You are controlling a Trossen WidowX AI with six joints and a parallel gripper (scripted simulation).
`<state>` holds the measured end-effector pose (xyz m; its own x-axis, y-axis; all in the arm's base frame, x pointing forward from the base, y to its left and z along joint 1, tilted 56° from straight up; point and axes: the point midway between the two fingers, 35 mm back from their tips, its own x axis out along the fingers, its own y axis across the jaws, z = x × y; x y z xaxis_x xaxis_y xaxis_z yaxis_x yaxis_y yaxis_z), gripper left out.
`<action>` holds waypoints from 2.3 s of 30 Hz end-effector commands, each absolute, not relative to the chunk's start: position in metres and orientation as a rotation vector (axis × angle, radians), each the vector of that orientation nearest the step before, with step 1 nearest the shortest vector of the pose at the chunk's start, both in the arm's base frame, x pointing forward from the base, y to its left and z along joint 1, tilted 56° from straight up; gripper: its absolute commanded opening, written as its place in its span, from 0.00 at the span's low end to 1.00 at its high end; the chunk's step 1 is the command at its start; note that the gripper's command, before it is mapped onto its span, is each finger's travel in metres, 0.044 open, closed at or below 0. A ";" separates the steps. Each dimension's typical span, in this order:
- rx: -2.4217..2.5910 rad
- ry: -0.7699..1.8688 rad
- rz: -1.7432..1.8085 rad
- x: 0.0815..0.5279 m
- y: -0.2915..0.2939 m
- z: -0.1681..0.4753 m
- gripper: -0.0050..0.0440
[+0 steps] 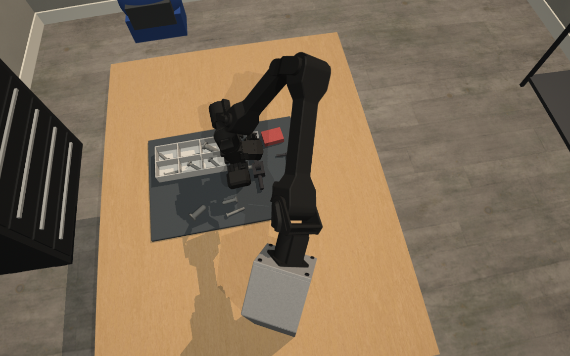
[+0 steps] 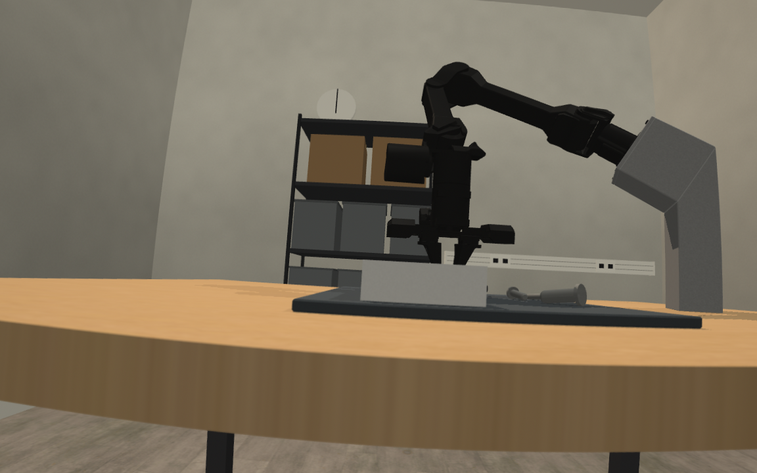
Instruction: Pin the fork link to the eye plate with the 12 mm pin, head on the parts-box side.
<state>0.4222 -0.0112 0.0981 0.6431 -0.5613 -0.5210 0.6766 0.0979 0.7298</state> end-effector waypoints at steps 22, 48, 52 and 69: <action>1.170 0.126 -0.899 0.422 -0.011 0.105 0.00; 1.171 0.128 -0.897 0.422 -0.011 0.105 0.00; 1.171 0.128 -0.897 0.422 -0.011 0.105 0.00; 1.171 0.128 -0.897 0.422 -0.011 0.105 0.00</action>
<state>0.4220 -0.0115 0.0984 0.6476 -0.5492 -0.5282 0.6776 0.0981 0.7288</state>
